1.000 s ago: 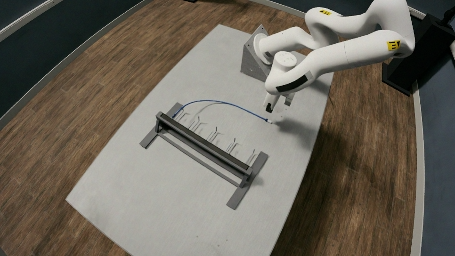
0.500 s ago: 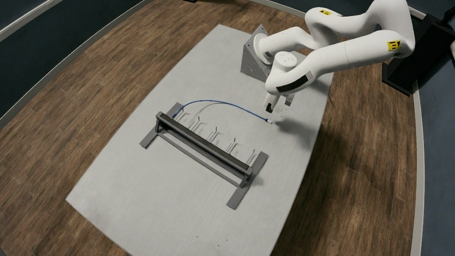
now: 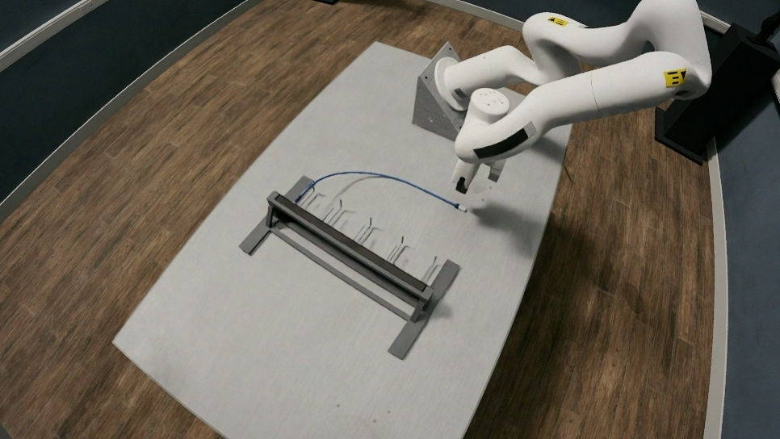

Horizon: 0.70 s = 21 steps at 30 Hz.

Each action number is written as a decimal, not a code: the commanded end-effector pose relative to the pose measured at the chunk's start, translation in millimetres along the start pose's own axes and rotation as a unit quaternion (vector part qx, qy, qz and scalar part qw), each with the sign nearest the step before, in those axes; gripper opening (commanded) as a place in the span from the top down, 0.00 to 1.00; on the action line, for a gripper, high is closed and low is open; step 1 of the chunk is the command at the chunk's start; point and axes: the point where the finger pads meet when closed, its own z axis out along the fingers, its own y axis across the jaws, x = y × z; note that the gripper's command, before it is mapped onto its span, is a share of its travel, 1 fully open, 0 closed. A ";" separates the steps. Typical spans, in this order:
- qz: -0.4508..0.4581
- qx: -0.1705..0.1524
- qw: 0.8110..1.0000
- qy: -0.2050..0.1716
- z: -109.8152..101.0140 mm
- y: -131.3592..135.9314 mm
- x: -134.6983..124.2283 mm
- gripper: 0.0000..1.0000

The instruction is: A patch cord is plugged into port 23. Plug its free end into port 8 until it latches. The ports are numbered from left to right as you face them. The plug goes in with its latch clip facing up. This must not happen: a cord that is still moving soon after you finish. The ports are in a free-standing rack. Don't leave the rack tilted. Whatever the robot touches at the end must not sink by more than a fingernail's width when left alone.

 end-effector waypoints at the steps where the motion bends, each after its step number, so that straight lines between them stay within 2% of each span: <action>1: 0.000 -0.001 1.000 0.000 -0.4 0.6 0.0 1.00; 13: 0.002 -0.001 1.000 0.000 0.0 0.9 3.1 1.00; 14: 0.002 -0.001 1.000 0.000 0.0 0.9 3.1 0.61; 21: 0.002 -0.001 1.000 0.000 0.0 0.9 3.1 0.61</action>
